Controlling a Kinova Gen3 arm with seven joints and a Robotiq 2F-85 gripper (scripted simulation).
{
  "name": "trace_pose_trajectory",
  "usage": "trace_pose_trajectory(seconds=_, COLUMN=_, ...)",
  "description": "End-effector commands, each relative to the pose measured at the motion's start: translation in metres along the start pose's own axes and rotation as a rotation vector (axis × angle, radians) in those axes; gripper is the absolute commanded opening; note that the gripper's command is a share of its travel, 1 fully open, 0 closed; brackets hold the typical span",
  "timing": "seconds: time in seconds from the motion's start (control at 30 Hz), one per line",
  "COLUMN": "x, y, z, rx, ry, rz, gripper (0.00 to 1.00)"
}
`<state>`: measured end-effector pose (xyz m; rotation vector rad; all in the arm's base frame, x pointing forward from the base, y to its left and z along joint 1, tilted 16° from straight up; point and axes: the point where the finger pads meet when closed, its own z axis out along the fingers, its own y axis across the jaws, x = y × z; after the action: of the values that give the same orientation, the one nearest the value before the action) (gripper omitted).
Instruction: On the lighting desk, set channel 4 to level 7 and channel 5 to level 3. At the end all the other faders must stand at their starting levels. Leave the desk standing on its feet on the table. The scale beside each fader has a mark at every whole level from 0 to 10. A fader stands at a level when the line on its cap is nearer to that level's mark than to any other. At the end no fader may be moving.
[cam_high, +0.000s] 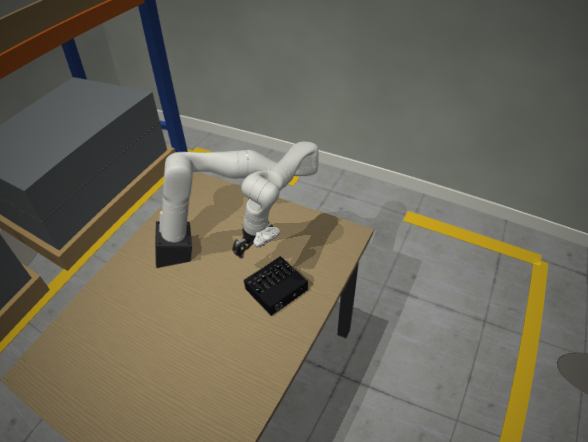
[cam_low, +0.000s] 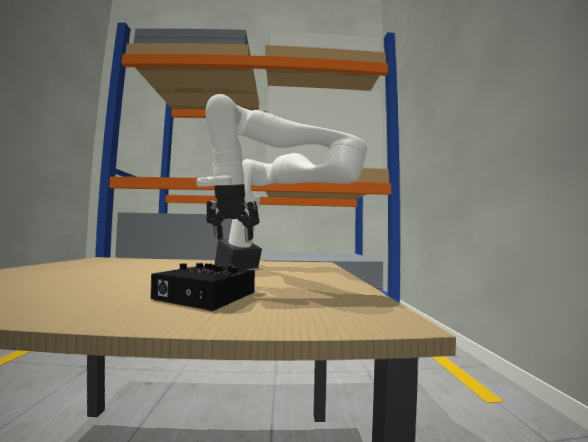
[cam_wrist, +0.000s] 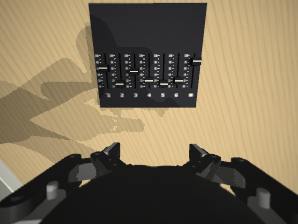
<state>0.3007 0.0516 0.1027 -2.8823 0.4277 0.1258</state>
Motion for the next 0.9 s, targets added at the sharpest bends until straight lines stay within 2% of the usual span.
trace_pose_trajectory(seconds=0.0, x=0.000, y=0.000, z=0.000, rx=0.001, ry=0.001, rz=0.000, gripper=1.00)
trace_pose_trajectory(seconds=0.67, x=0.004, y=0.000, z=-0.003, rx=0.004, ry=0.010, rz=0.041, gripper=1.00)
trace_pose_trajectory(seconds=0.87, x=0.012, y=-0.001, z=-0.010, rx=0.012, ry=0.032, rz=0.141, gripper=1.00)
